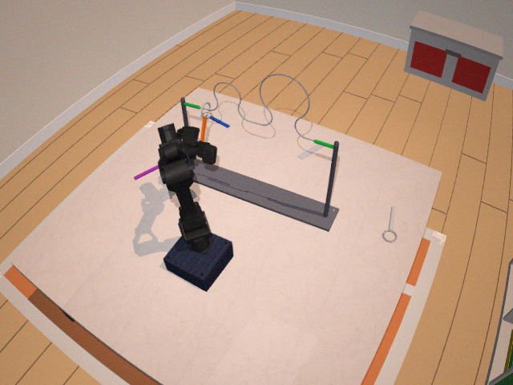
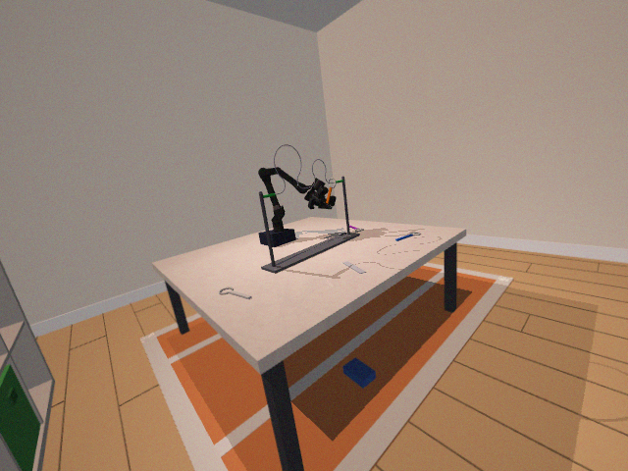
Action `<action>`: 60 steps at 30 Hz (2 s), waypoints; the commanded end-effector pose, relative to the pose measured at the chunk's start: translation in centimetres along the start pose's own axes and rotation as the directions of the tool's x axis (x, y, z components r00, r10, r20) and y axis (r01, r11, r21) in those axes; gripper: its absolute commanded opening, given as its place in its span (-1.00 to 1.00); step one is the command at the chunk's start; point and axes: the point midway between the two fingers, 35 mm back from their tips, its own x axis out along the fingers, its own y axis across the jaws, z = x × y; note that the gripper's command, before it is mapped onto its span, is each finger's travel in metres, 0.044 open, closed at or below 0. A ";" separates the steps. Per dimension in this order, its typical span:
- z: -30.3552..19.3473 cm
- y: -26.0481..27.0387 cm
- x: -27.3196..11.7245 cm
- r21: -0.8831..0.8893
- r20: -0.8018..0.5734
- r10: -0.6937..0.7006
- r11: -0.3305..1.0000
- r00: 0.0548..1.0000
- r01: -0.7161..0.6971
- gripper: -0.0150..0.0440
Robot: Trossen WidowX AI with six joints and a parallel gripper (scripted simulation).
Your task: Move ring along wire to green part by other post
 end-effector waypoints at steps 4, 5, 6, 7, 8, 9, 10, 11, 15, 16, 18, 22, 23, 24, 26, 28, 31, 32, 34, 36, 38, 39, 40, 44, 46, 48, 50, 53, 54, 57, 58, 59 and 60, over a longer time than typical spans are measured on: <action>0.1 1.1 -0.1 0.025 -0.002 0.011 1.000 1.000 -0.011 -1.00; 0.1 1.2 -0.1 0.027 -0.003 0.011 1.000 1.000 -0.011 -1.00; 0.1 1.3 -0.1 0.028 -0.003 0.012 1.000 1.000 -0.012 -1.00; 0.1 1.4 -0.1 0.029 -0.003 0.013 0.999 1.000 -0.013 -1.00; 0.1 1.5 -0.2 0.030 -0.003 0.013 0.999 1.000 -0.013 -1.00; 0.1 1.7 -0.2 0.031 -0.003 0.014 0.999 1.000 -0.014 -1.00; 0.1 1.8 -0.2 0.032 -0.003 0.014 0.999 1.000 -0.014 -1.00; 0.2 1.9 -0.2 0.033 -0.003 0.014 0.999 1.000 -0.014 -1.00; 0.2 2.3 -0.3 0.035 -0.003 0.015 0.999 1.000 -0.015 -1.00; 0.2 2.4 -0.3 0.035 -0.002 0.015 0.999 1.000 -0.015 -1.00; 0.2 2.6 -0.3 0.035 -0.002 0.016 0.999 1.000 -0.016 -1.00; 0.2 3.0 -0.4 0.036 -0.002 0.016 0.999 1.000 -0.016 -1.00; 0.2 3.1 -0.4 0.036 -0.002 0.016 0.999 1.000 -0.016 -1.00; 0.2 3.2 -0.4 0.036 -0.002 0.016 0.999 1.000 -0.016 -1.00; 0.2 3.4 -0.4 0.036 -0.002 0.016 0.999 1.000 -0.016 -1.00; 0.2 3.6 -0.5 0.036 -0.001 0.016 0.999 1.000 -0.016 -1.00; 0.2 3.9 -0.5 0.037 -0.001 0.016 0.999 1.000 -0.016 -1.00; 0.2 4.0 -0.5 0.037 -0.001 0.016 0.999 1.000 -0.016 -1.00; 0.2 4.2 -0.5 0.037 -0.001 0.016 0.999 1.000 -0.016 -1.00; 0.2 4.4 -0.6 0.037 -0.001 0.017 0.999 1.000 -0.017 -1.00; 0.3 4.6 -0.6 0.037 0.000 0.017 0.999 1.000 -0.017 -1.00; 0.3 4.7 -0.6 0.037 0.000 0.017 0.999 1.000 -0.017 -1.00; 0.2 4.7 -0.6 0.037 0.000 0.017 0.999 1.000 -0.017 -1.00; -0.1 4.7 -0.5 0.037 0.000 0.017 0.999 1.000 -0.017 -1.00; -0.3 4.8 -0.4 0.037 0.000 0.017 0.999 1.000 -0.017 -1.00; -0.6 4.8 -0.2 0.037 0.000 0.017 0.999 1.000 -0.017 -1.00; -0.9 4.9 -0.1 0.037 0.000 0.017 0.999 1.000 -0.017 -1.00; -1.2 4.9 0.0 0.037 0.000 0.017 0.999 1.000 -0.017 -1.00; -1.3 4.9 0.0 0.037 0.000 0.017 0.999 1.000 -0.017 -1.00; -1.3 4.9 0.0 0.037 0.000 0.017 0.999 1.000 -0.017 -1.00; -1.3 4.9 0.0 0.037 0.000 0.017 0.999 1.000 -0.017 -1.00; -1.3 4.9 0.0 0.037 0.000 0.017 0.999 1.000 -0.017 -1.00; -1.3 4.9 0.0 0.037 0.000 0.017 0.999 1.000 -0.017 -1.00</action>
